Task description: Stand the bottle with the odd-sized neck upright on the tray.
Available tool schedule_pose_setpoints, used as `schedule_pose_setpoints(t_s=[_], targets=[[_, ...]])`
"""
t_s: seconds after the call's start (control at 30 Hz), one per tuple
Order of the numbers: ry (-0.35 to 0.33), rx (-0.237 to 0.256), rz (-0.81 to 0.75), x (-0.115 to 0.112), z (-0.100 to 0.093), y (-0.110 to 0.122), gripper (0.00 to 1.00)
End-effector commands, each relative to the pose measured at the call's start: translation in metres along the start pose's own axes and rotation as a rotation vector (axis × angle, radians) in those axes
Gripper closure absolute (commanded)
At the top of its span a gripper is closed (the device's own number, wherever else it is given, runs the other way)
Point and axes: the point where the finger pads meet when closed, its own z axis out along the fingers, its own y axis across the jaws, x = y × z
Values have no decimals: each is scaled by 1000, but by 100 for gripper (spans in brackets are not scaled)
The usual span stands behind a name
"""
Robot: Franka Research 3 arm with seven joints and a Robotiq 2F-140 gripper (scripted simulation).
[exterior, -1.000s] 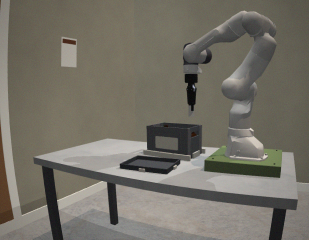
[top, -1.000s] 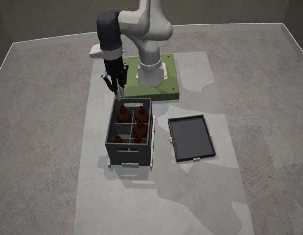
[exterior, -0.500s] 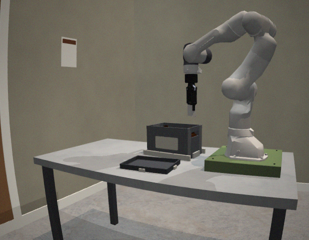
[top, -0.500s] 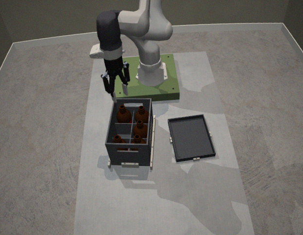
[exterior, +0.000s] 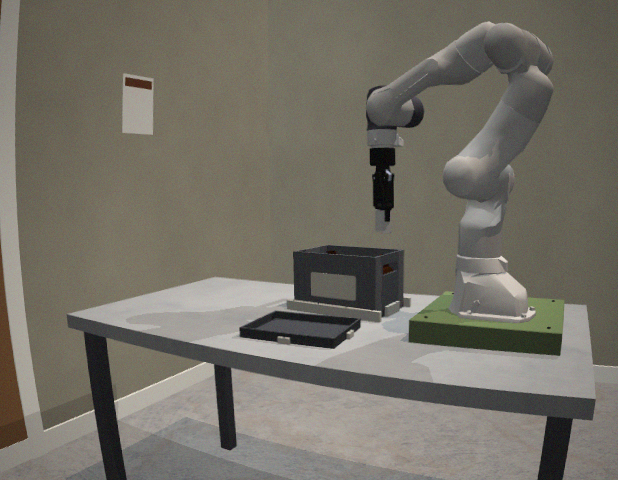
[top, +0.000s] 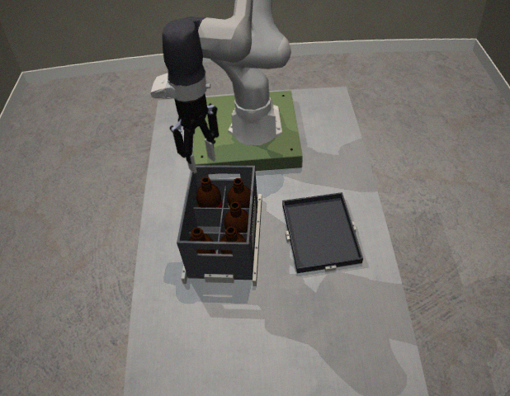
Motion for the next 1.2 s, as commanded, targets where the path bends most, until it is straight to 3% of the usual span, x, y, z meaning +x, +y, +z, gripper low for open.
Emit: schedule_pose_setpoints(t_s=[0.0,0.77,1.17], targets=[[3,-3,-8,1,1,1,56],[3,-3,-8,1,8,1,56],[3,-3,-8,1,23,1,56]])
